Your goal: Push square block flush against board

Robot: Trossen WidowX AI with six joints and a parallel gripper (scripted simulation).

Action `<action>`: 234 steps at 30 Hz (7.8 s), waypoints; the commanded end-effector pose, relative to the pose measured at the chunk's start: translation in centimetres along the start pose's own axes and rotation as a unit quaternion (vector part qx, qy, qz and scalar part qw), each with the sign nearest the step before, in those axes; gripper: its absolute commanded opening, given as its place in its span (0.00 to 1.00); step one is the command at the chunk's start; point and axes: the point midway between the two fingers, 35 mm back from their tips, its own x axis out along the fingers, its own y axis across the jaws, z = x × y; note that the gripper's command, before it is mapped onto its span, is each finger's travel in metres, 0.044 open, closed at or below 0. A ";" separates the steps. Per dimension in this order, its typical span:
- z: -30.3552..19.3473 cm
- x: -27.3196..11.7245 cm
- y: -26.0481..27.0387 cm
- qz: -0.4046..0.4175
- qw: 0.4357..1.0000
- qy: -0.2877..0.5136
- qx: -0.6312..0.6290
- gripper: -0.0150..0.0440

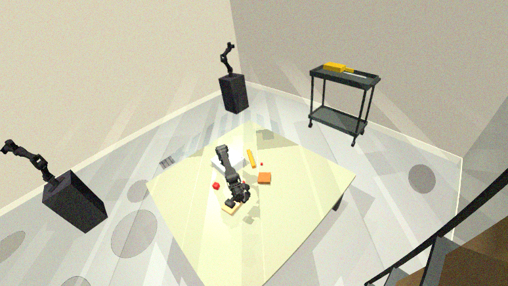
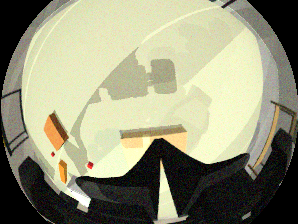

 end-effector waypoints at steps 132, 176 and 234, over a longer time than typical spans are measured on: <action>-3.6 11.6 29.3 0.016 0.970 -0.002 -0.243 0.25; 0.4 11.5 31.4 0.016 0.970 -0.004 -0.243 0.25; -8.7 5.9 38.8 0.017 0.633 -0.014 -0.774 0.25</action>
